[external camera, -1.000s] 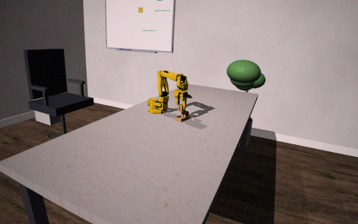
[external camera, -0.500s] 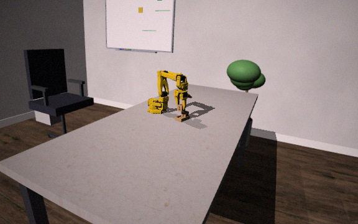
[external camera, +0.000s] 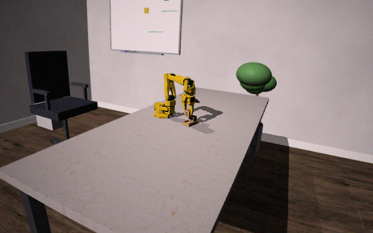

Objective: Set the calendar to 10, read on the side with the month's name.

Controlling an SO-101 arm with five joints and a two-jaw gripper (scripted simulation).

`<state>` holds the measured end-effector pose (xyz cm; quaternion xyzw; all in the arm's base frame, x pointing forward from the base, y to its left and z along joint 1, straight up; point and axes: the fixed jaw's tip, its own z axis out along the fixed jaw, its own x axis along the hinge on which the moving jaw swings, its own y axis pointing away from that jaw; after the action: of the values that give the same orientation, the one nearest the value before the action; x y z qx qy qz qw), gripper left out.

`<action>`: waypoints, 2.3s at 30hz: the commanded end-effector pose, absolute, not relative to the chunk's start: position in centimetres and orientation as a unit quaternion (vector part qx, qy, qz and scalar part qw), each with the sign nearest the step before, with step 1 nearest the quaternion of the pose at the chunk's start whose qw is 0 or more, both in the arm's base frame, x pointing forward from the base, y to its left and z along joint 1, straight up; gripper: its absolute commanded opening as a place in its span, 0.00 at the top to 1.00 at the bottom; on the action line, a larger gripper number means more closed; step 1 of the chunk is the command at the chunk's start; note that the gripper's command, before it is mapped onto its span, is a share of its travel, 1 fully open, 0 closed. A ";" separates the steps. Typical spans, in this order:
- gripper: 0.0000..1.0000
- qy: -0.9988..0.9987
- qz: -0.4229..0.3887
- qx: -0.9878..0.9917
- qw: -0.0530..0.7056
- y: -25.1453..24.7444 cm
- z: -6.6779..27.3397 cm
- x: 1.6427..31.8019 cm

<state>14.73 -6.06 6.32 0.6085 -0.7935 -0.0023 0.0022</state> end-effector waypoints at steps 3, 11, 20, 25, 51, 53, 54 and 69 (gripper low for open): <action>1.00 -0.794 0.018 0.608 -0.011 -6.3 6.8 15.0; 1.00 -0.794 0.018 0.608 -0.011 -6.3 6.3 15.2; 1.00 -0.794 0.018 0.608 -0.011 -6.4 6.2 15.2; 1.00 -0.794 0.018 0.608 -0.011 -6.3 5.9 15.2; 1.00 -0.794 0.018 0.608 -0.011 -6.3 5.0 15.2; 1.00 -0.794 0.018 0.608 -0.011 -6.3 5.0 15.2; 1.00 -0.794 0.018 0.608 -0.011 -6.3 5.0 15.2; 1.00 -0.794 0.018 0.608 -0.011 -6.3 4.4 15.1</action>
<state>14.99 -6.17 4.33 0.6085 -0.7934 0.0119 -0.0062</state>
